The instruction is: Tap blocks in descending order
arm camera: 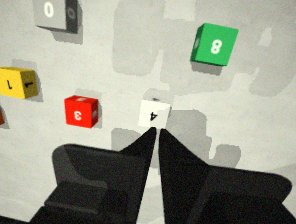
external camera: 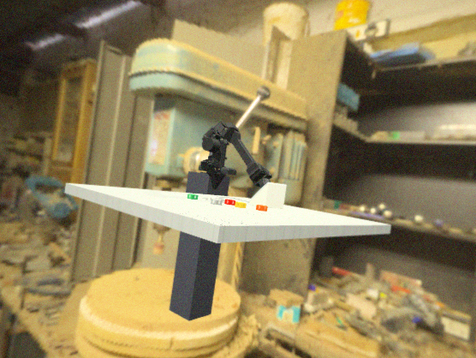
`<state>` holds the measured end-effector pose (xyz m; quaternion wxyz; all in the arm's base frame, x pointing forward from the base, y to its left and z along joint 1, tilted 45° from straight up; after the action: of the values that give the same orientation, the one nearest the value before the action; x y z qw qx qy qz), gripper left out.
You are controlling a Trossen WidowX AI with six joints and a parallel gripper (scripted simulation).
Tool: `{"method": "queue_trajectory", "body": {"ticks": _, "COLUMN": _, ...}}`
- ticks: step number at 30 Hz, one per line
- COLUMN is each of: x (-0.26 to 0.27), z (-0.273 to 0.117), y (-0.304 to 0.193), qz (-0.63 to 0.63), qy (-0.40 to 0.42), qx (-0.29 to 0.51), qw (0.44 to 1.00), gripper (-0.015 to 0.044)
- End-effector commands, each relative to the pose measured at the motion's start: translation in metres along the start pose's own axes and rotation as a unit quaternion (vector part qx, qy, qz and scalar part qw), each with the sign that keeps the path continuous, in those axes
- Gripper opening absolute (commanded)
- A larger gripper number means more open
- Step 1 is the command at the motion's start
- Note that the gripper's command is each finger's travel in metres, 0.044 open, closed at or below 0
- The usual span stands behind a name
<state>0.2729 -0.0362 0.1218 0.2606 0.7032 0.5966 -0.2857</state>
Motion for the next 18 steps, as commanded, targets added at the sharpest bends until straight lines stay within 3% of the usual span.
{"method": "queue_trajectory", "body": {"ticks": 1, "x": 0.001, "z": -0.039, "y": 0.003, "qz": 0.000, "qy": 0.005, "qx": -0.007, "qw": 1.000, "gripper": 0.0020}}
{"method": "queue_trajectory", "body": {"ticks": 4, "x": 0.000, "z": -0.070, "y": 0.001, "qz": 0.006, "qy": 0.005, "qx": -0.005, "qw": 1.000, "gripper": 0.0020}}
{"method": "queue_trajectory", "body": {"ticks": 9, "x": 0.003, "z": -0.072, "y": 0.000, "qz": 0.006, "qy": 0.005, "qx": -0.005, "qw": 1.000, "gripper": 0.0020}}
{"method": "queue_trajectory", "body": {"ticks": 14, "x": 0.077, "z": -0.073, "y": -0.024, "qz": 0.005, "qy": 0.008, "qx": -0.005, "qw": 1.000, "gripper": 0.0020}}
{"method": "queue_trajectory", "body": {"ticks": 18, "x": 0.087, "z": -0.073, "y": -0.030, "qz": 0.006, "qy": 0.007, "qx": -0.005, "qw": 1.000, "gripper": 0.0020}}
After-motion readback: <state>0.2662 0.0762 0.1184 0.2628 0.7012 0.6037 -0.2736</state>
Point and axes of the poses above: the point midway between the two fingers, 35 mm back from their tips, its own z axis out along the fingers, its own x axis across the jaws, y = z × x, the point moved 7 cm from there along -z, back along the fingers, and after that the axes turned 4 degrees about z, right-handed, at the moved point
